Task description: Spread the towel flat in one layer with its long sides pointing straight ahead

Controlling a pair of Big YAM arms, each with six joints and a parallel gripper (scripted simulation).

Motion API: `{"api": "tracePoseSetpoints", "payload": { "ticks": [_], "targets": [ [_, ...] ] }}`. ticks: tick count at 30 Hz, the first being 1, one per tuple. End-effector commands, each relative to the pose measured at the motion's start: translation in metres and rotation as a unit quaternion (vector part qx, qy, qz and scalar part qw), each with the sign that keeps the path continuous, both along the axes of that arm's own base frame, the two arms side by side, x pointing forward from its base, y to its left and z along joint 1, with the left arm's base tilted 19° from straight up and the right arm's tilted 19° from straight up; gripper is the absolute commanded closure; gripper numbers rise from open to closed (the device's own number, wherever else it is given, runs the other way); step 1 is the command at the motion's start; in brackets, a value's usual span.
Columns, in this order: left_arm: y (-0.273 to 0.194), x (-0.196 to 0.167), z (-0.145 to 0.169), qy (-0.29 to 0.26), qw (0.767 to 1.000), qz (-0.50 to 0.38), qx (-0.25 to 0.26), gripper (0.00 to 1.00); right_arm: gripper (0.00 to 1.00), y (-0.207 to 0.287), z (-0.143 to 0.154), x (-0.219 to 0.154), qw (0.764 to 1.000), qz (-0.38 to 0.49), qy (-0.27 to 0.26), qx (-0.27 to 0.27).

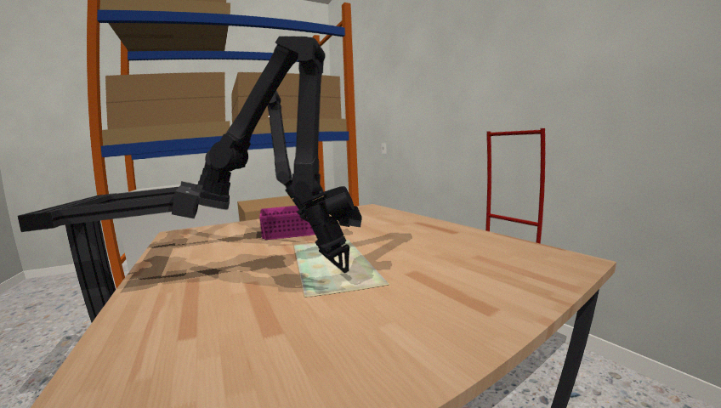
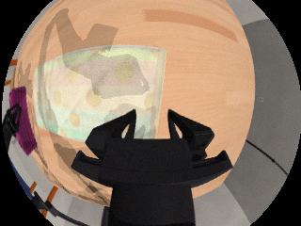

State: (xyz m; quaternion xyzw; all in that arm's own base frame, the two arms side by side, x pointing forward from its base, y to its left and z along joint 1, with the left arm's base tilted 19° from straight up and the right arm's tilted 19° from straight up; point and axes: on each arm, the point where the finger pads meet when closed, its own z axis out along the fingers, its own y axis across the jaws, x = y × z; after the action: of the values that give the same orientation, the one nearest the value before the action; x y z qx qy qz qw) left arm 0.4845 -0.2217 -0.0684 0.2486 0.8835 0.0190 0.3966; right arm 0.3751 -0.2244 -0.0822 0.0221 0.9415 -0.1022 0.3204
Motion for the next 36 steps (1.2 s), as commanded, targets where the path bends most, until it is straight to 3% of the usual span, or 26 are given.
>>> {"api": "tracePoseSetpoints", "payload": {
  "ticks": [1, 5, 7, 13, 18, 29, 36],
  "targets": [
    [-0.004, 0.011, -0.008, 0.033, 0.999, 0.038, -0.013, 0.48, 0.48, 0.003, -0.015, 0.006, 0.988, 0.124, 0.084, -0.046],
    [0.002, 0.019, -0.026, 0.099, 0.991, 0.09, 0.001, 0.48, 0.48, 0.002, -0.026, 0.011, 0.971, 0.19, 0.135, -0.062],
    [0.002, 0.019, -0.026, 0.099, 0.991, 0.09, 0.001, 0.48, 0.48, 0.002, -0.026, 0.011, 0.971, 0.19, 0.135, -0.062],
    [0.008, 0.032, -0.052, 0.193, 0.969, 0.151, 0.034, 0.48, 0.48, -0.001, -0.04, 0.018, 0.942, 0.257, 0.2, -0.077],
    [0.008, 0.038, -0.065, 0.237, 0.955, 0.172, 0.05, 0.48, 0.48, -0.009, -0.035, 0.022, 0.942, 0.248, 0.21, -0.079],
    [-0.002, 0.045, -0.057, 0.238, 0.956, 0.162, 0.054, 0.48, 0.48, -0.012, -0.034, 0.024, 0.945, 0.243, 0.206, -0.08],
    [0.001, 0.051, -0.059, 0.235, 0.956, 0.166, 0.05, 0.48, 0.48, -0.013, -0.051, 0.026, 0.943, 0.246, 0.209, -0.078]
  ]
}}
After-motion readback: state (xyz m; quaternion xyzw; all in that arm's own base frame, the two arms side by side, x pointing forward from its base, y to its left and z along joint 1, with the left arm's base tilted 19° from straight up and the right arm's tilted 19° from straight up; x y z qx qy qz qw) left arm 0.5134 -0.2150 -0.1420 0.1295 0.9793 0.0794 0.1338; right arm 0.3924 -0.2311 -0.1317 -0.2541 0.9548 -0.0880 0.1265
